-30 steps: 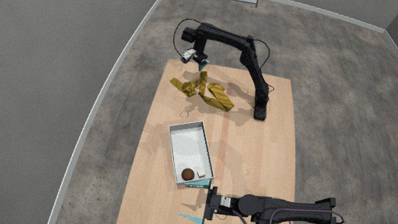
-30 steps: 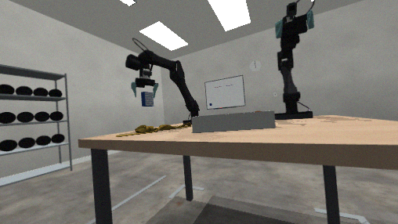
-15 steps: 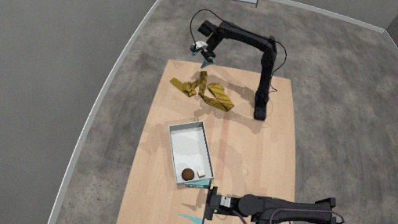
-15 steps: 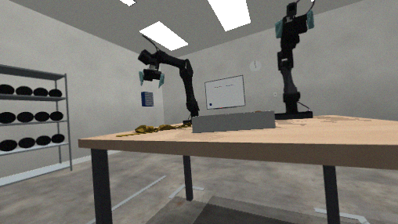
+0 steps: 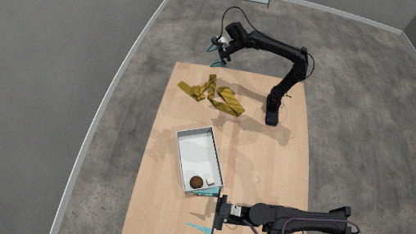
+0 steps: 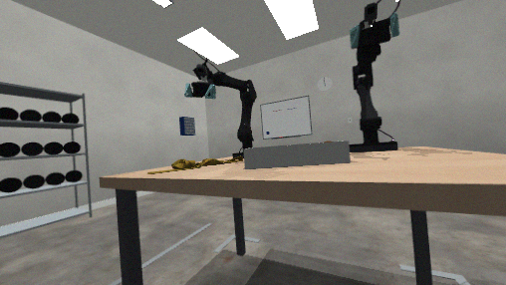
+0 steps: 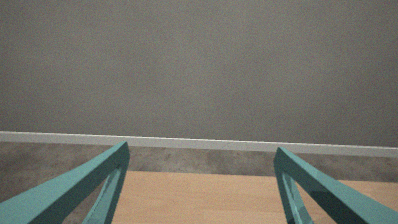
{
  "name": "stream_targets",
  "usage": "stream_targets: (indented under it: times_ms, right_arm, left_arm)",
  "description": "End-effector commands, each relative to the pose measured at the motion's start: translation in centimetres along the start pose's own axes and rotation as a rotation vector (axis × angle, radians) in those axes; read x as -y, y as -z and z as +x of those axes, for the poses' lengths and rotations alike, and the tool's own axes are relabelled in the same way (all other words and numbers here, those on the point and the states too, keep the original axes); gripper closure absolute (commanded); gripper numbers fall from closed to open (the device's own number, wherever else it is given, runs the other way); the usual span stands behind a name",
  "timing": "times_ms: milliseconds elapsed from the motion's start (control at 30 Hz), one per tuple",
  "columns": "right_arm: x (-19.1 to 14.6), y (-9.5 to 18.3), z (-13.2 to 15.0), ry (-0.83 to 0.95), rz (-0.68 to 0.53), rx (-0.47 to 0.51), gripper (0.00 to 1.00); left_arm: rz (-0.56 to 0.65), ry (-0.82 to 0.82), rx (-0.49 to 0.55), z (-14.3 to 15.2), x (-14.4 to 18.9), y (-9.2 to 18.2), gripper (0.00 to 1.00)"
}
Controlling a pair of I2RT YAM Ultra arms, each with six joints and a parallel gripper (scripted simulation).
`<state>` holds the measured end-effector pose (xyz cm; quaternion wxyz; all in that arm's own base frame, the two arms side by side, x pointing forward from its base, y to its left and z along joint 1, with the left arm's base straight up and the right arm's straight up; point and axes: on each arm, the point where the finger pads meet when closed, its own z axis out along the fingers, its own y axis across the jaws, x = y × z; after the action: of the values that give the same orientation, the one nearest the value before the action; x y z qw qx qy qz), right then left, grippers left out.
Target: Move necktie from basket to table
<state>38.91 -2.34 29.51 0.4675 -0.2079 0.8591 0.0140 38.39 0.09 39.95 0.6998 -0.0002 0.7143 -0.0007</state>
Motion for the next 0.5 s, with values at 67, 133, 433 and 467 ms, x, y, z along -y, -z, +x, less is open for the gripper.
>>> stream_targets:
  times_ms: [67,133,433,467]
  right_arm:
    - [0.4,1.5,-4.3,-0.087,0.134,0.226,0.0]
    - [0.3,2.1,-5.0,-0.116,0.161,0.272,0.0]
    - [-0.3,4.3,-7.4,-0.224,0.26,0.443,0.0]
    - [-0.4,4.5,-7.6,-0.234,0.269,0.457,0.0]
  left_arm:
    - [0.0,0.0,0.0,0.0,0.0,0.0,0.0]
    - [0.0,0.0,0.0,0.0,0.0,0.0,0.0]
    - [0.0,0.0,0.0,0.0,0.0,0.0,0.0]
    - [0.0,0.0,0.0,0.0,0.0,0.0,0.0]
